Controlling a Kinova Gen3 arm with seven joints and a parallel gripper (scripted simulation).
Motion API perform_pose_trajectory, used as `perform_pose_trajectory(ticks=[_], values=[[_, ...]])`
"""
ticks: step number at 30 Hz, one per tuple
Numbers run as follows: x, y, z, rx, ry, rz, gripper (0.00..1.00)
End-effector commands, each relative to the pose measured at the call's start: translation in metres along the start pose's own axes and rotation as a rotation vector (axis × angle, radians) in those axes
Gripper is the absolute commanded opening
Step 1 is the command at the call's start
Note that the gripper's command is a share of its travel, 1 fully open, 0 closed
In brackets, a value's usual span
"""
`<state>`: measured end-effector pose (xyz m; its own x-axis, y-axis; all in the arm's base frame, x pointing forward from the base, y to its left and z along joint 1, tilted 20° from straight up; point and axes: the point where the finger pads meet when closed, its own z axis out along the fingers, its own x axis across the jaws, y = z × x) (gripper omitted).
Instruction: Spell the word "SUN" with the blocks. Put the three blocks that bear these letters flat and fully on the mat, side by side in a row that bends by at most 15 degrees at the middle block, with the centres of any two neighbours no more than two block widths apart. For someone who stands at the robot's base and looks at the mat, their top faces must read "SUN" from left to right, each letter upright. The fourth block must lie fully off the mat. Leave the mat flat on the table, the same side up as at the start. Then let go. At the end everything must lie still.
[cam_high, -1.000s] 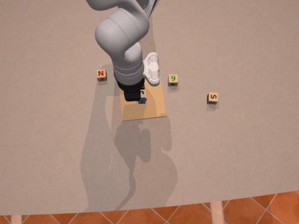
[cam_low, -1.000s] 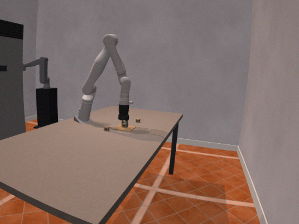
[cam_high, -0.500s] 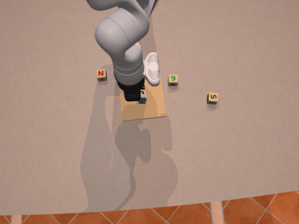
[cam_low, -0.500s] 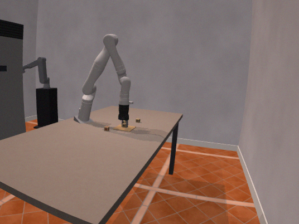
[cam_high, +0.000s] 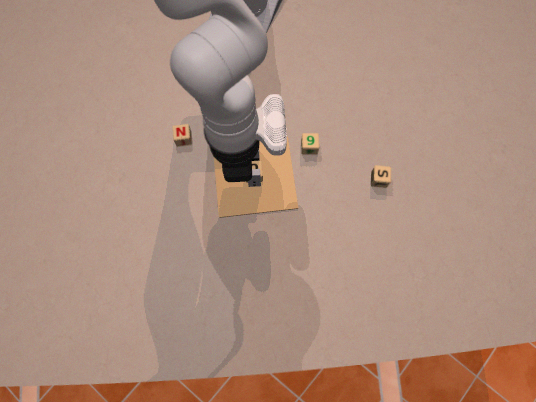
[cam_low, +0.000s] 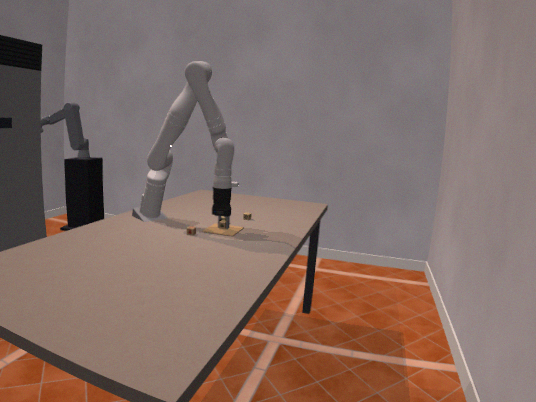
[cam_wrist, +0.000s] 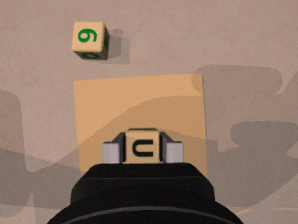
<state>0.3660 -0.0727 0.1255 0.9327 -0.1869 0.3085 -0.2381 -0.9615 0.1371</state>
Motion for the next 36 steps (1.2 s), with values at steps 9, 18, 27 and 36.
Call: perform_pose_trajectory(ticks=[9,18,27,36], values=[[0.0002,-0.0002,0.0024,0.000,0.001,0.000,0.57],[0.0002,-0.0002,0.0032,0.000,0.001,0.000,0.57],[0.0002,-0.0002,0.0033,0.000,0.001,0.000,0.57],[0.0002,-0.0002,0.0033,0.000,0.001,0.000,0.57]])
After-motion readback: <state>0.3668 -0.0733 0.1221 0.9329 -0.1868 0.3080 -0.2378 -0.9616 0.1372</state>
